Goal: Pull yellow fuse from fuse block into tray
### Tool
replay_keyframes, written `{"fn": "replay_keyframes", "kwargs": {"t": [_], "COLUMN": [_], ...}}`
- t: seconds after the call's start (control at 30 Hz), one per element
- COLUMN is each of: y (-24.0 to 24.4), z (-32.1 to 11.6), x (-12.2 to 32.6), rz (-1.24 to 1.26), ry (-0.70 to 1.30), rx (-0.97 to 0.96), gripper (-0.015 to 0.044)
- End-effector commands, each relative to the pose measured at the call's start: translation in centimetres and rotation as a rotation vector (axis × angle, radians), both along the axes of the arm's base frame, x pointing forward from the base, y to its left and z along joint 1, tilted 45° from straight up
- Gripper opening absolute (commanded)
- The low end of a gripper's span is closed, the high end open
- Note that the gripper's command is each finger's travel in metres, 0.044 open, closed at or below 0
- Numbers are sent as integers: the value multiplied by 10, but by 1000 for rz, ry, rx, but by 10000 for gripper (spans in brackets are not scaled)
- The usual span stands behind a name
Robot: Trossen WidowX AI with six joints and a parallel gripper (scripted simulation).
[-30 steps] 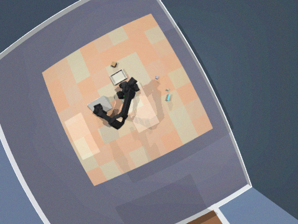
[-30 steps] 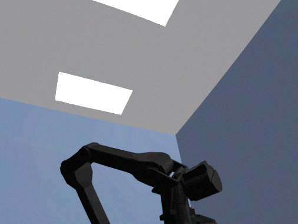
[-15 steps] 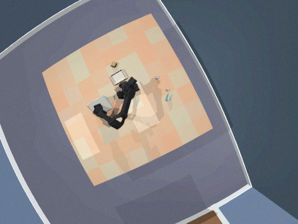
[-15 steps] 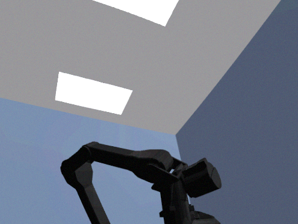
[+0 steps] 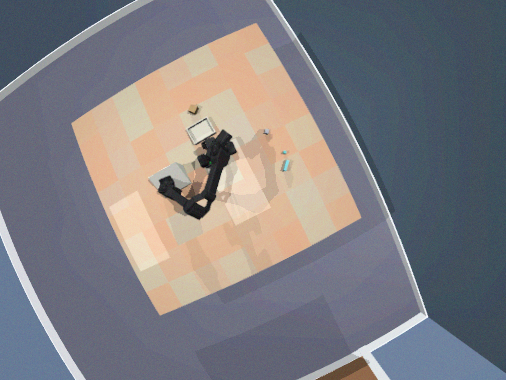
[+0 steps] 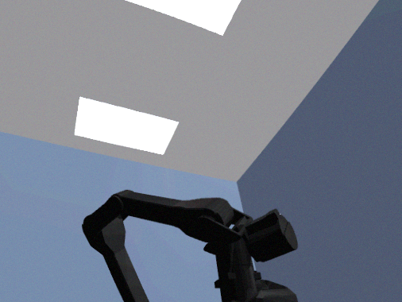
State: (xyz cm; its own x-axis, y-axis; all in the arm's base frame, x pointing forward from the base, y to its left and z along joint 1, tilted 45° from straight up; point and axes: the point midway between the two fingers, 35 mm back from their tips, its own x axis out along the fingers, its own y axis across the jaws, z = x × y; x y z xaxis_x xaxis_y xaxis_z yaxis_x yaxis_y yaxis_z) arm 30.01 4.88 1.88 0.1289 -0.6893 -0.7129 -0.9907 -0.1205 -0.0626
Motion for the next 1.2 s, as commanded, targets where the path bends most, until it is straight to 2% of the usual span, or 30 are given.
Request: {"fn": "replay_keyframes", "kwargs": {"t": [0.0,1.17], "y": [3,14], "z": [2,14], "x": [0,-3], "rz": [-3,0], "ry": [-6,-4], "rx": [5,4], "gripper": [0,0]}}
